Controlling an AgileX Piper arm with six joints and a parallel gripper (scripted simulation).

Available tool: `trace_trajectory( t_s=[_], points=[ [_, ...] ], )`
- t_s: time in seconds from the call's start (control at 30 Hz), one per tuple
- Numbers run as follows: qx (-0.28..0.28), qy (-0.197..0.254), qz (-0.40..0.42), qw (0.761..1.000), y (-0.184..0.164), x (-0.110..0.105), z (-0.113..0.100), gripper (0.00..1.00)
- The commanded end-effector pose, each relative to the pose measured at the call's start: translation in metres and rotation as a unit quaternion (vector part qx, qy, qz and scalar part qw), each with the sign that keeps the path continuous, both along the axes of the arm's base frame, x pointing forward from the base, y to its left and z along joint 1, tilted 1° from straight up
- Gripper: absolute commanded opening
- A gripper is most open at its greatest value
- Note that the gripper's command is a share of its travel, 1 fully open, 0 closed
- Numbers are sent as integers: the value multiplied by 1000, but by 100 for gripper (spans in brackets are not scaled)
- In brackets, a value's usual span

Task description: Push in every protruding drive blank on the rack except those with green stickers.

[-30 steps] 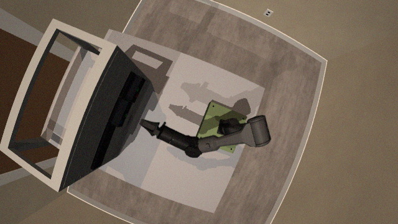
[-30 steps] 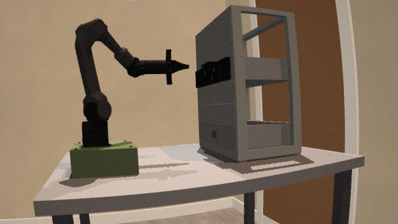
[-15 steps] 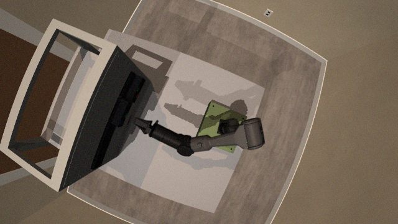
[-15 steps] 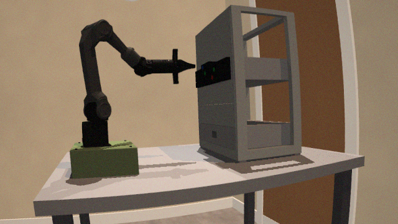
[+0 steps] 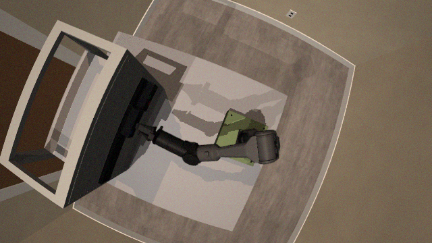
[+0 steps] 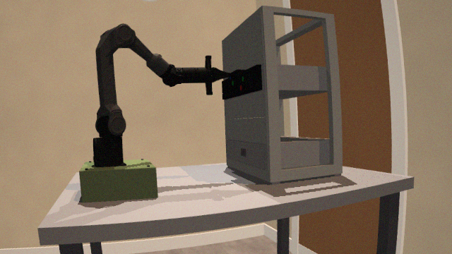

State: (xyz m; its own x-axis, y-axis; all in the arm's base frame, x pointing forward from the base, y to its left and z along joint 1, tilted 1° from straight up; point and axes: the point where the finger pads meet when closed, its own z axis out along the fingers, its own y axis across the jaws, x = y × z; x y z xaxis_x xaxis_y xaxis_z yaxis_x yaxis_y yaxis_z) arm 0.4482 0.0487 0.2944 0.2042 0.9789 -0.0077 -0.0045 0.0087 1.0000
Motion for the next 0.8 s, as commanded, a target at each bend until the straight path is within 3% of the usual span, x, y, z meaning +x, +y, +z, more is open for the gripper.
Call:
trace_trajectory(
  t_s=[0.0,0.77],
  points=[
    [0,0,0,1000,0,0,0,0],
    [0,0,0,1000,-2,11,-1,0]
  ],
)
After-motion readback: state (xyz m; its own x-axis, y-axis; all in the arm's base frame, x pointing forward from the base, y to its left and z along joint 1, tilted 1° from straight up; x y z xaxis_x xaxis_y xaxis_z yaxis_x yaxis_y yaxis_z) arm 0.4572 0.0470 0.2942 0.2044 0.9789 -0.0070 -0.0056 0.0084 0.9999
